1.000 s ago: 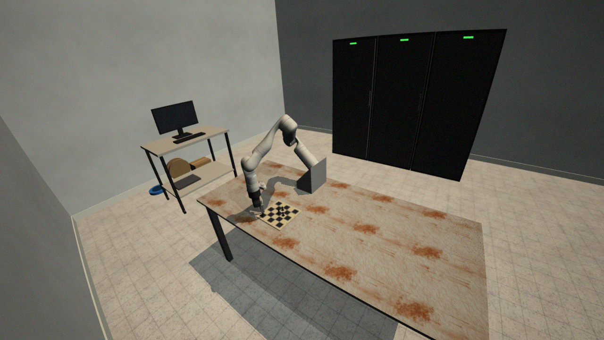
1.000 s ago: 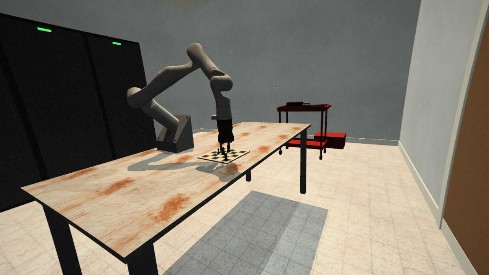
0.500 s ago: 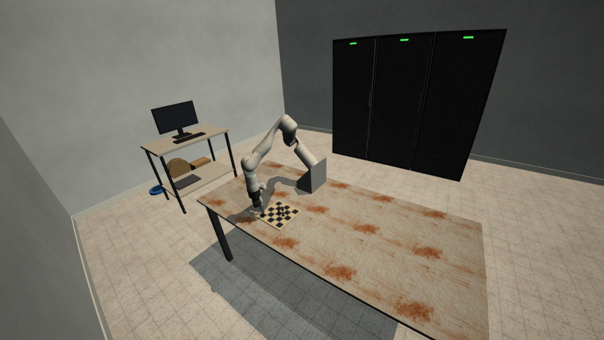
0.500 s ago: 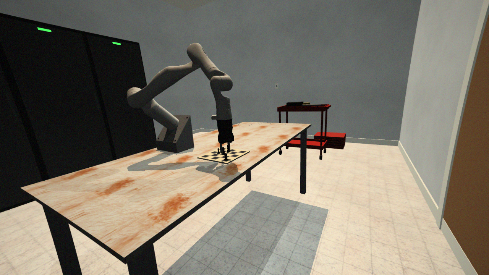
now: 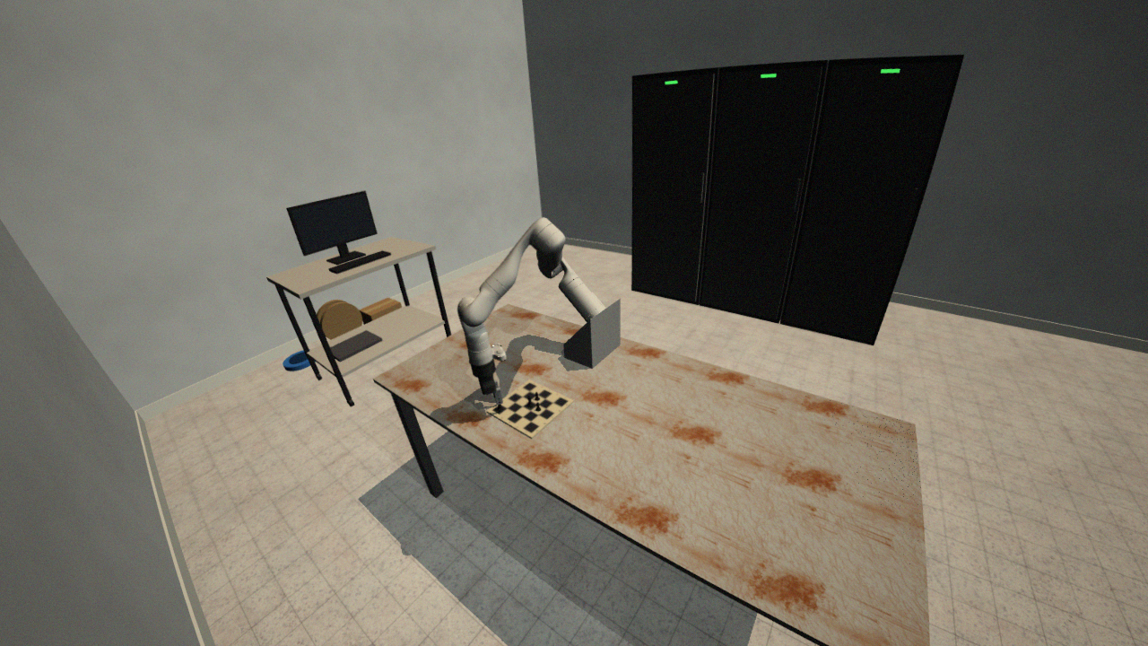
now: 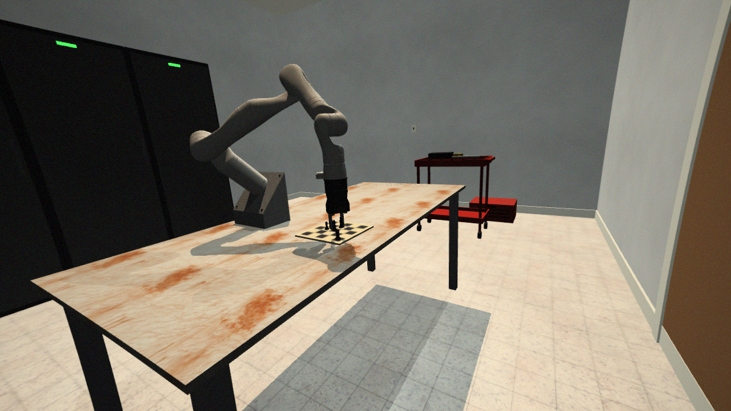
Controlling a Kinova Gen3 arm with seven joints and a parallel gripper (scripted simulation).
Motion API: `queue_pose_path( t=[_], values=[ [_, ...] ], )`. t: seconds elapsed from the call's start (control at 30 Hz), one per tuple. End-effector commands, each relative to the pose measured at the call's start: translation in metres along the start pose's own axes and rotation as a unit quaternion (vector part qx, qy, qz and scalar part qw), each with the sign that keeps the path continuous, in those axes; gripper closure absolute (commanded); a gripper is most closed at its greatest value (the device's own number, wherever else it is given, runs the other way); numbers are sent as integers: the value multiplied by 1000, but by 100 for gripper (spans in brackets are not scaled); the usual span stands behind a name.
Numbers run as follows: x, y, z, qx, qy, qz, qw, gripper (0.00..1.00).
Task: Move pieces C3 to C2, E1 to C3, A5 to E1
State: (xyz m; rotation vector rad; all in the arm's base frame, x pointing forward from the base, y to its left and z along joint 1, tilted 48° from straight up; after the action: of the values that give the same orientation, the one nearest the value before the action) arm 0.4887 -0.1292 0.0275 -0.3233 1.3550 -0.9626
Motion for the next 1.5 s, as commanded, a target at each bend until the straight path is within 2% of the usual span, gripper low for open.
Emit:
queue_pose_path(
  t=[0.0,0.57,1.47],
  values=[
    [2,0,2,-2,-2,1,1000,27],
    [28,-2,2,0,-1,1,1000,27],
    [30,0,2,-2,-3,1,1000,27]
  ],
)
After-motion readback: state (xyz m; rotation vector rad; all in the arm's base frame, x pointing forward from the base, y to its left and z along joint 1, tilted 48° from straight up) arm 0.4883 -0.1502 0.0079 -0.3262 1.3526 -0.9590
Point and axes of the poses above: the point where the finger pads meet when closed, its own x axis out along the fingers, its own y axis across the jaws, z = x × y, the point moved 6 cm from there along -x, back along the fingers, and after that the axes turned 11 degrees about -x, right-handed, at the moved point
